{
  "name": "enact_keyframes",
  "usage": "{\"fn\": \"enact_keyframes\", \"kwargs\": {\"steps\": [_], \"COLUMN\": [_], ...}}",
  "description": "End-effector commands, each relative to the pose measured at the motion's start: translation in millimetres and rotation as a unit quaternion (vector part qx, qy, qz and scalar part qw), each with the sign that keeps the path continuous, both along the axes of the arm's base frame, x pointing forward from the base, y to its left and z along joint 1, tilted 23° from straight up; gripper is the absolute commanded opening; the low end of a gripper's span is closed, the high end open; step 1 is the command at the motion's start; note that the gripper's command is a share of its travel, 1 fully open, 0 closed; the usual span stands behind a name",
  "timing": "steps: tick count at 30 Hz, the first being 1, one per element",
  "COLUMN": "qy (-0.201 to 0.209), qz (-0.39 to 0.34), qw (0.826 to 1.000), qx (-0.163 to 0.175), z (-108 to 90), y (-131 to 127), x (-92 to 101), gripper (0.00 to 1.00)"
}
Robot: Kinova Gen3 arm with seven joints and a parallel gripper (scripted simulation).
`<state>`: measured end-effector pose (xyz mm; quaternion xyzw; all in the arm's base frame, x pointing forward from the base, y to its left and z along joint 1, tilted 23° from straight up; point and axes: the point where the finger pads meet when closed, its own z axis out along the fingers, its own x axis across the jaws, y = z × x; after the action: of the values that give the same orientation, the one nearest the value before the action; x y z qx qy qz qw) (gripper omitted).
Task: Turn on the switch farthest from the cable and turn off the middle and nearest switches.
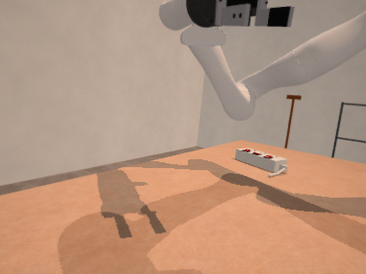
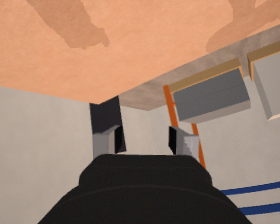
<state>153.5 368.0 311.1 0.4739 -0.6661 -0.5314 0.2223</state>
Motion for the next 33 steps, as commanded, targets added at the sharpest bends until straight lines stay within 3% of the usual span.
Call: {"fn": "enact_keyframes", "kwargs": {"steps": [1, 10, 11, 15, 16, 22, 23, 27, 28, 32, 33], "qy": [-0.002, -0.003, -0.003, -0.003, -0.004, -0.004, -0.004, -0.004, -0.004, -0.004, -0.005], "qz": [0.003, 0.005, 0.007, 0.007, 0.008, 0.008, 0.009, 0.009, 0.010, 0.010, 0.010], "qw": [1.000, 1.000, 0.999, 0.999, 0.999, 0.999, 0.998, 0.998, 0.996, 0.996, 0.995], "qx": [-0.004, -0.020, -0.036, -0.036, -0.052, -0.052, -0.069, -0.069, -0.086, -0.086, -0.104], "z": [-0.9, -6.1, -11.6, -11.6, -17.2, -17.2, -23.0, -23.0, -29.0, -29.0, -35.1], "y": [0.8, 1.4, 1.8, 1.8, 2.2, 2.2, 2.3, 2.3, 2.3, 2.3, 2.1], "x": [-2.6, -6.2, -9.7, -9.7, -13.1, -13.1, -16.3, -16.3, -19.3, -19.3, -22.1], "gripper": [1.00, 1.00, 1.00, 1.00, 1.00, 1.00, 1.00, 1.00, 1.00, 1.00, 1.00]}}
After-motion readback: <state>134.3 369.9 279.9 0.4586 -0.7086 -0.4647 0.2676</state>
